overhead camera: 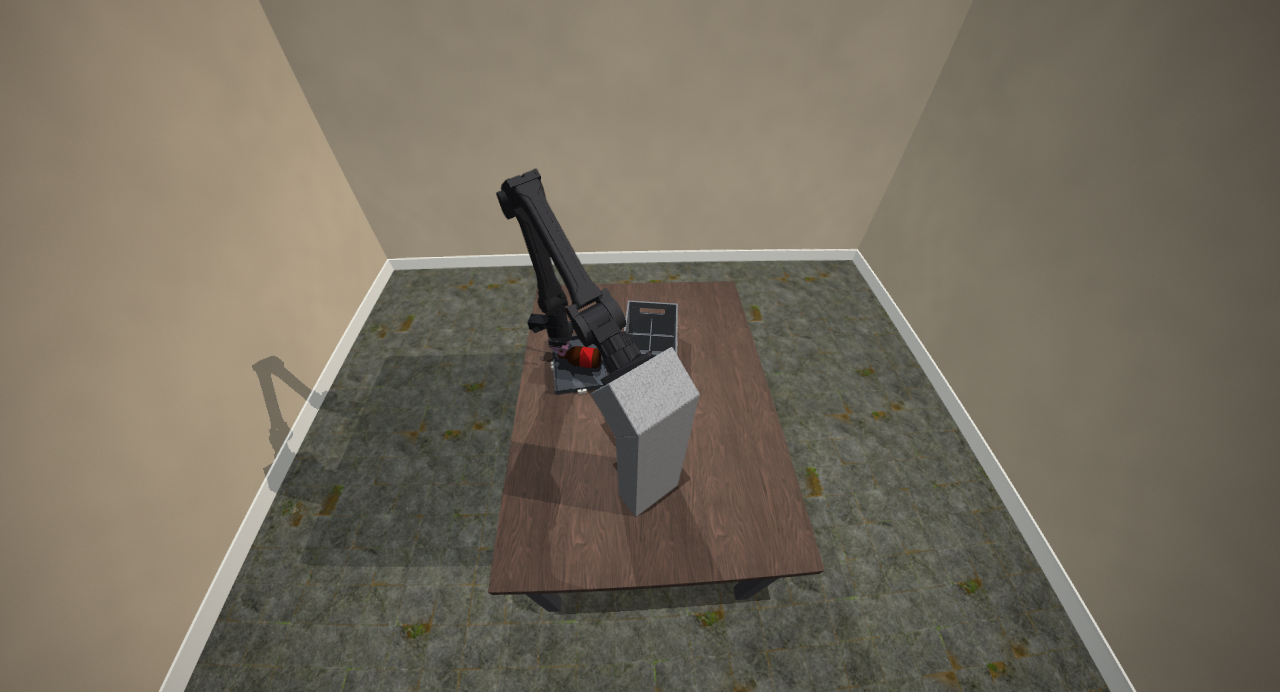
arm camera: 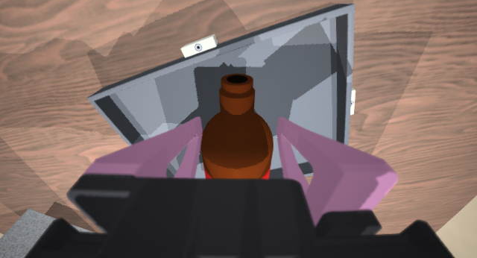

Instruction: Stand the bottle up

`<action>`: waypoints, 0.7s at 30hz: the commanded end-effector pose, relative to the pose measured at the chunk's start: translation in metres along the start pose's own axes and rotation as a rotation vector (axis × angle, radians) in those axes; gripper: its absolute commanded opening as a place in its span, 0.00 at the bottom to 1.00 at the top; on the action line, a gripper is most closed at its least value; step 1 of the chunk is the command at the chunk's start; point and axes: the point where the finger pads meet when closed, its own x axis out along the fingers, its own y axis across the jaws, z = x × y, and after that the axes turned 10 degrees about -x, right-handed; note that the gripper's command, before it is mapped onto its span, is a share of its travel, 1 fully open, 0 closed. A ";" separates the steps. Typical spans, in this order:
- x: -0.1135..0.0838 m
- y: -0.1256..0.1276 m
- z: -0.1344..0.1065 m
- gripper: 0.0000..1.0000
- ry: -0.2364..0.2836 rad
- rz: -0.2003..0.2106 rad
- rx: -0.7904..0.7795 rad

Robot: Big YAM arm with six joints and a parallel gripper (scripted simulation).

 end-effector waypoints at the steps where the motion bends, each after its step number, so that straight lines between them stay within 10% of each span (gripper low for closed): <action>1: 0.002 0.008 0.002 0.61 -0.003 0.007 0.009; 21: 0.015 0.005 0.005 0.61 -0.007 0.001 0.008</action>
